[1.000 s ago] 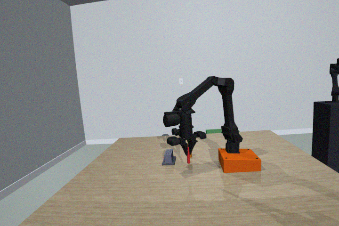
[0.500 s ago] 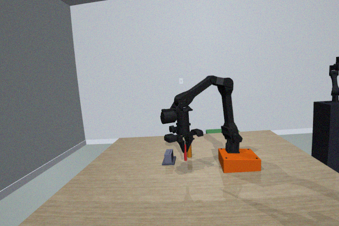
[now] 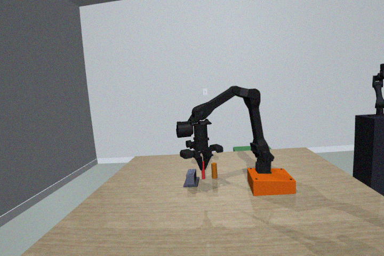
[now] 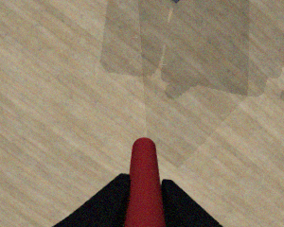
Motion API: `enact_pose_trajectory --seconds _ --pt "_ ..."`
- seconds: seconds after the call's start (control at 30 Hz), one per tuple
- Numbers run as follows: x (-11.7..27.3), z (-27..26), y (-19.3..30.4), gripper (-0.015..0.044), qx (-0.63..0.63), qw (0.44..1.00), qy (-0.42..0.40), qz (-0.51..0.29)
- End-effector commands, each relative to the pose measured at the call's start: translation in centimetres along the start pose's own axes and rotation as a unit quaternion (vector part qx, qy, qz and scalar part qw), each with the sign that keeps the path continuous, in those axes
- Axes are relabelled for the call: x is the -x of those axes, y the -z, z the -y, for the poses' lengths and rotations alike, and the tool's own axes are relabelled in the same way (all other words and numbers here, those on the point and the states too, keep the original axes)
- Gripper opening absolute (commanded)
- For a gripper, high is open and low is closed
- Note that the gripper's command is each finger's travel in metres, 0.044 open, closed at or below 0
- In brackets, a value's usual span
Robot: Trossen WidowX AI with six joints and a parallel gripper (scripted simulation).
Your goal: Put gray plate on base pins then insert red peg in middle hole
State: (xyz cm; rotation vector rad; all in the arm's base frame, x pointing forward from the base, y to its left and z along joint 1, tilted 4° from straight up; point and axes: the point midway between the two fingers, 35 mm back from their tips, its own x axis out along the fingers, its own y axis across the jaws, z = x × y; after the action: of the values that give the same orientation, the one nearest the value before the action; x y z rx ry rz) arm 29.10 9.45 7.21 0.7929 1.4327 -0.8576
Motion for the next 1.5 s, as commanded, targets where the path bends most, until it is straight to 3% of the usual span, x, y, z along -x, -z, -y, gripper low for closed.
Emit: enact_pose_trajectory --seconds 0.0,1.47 --pt "-0.1 -0.3 -1.3 0.0 0.001 1.0 0.003 0.002" --pt "-0.1 0.7 -14.4 0.0 -0.001 1.0 0.002 0.003"
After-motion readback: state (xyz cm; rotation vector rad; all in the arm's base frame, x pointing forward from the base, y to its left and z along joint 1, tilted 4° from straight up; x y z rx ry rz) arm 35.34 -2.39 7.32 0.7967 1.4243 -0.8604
